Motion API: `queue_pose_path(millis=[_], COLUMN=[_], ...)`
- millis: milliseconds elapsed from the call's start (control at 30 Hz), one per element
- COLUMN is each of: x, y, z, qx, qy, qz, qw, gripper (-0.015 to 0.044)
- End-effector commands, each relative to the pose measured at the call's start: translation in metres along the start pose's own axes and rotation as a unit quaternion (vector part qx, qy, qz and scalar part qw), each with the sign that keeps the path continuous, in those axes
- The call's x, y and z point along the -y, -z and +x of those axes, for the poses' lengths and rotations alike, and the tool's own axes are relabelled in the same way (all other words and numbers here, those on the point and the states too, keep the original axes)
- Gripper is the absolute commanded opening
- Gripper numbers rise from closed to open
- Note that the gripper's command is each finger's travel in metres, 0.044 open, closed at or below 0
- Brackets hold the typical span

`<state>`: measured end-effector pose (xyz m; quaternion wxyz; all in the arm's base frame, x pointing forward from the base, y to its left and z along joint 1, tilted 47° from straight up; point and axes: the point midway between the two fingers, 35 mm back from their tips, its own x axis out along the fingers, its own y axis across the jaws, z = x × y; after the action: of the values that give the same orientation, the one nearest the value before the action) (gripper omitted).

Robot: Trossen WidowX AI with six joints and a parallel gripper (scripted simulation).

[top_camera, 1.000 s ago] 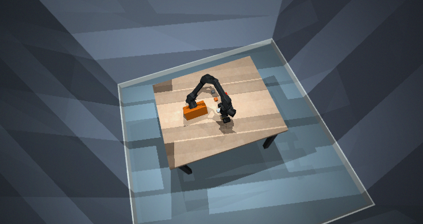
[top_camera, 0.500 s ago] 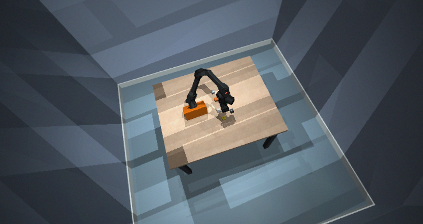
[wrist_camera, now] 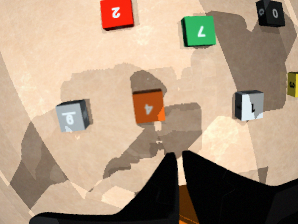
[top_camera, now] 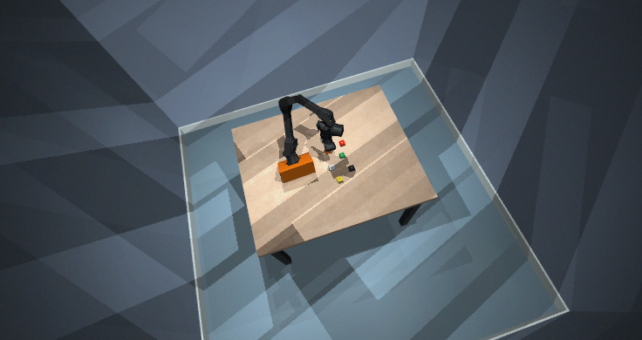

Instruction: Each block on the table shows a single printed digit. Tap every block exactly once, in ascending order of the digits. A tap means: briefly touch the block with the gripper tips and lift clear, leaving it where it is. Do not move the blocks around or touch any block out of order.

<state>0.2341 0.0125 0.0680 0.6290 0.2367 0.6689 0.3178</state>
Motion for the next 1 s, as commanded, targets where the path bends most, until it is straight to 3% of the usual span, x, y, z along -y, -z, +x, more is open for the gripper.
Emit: queue_pose_path(millis=[0, 167, 967], x=[-0.004, -0.006, -0.007], y=[0.002, 0.003, 0.003], z=[0.013, 0.080, 0.111], qx=[0.000, 0.000, 0.000], qy=[-0.003, -0.006, -0.006], qz=[0.003, 0.002, 0.002], qw=[1.000, 1.000, 1.000], gripper=[0.0020, 0.0020, 0.0020])
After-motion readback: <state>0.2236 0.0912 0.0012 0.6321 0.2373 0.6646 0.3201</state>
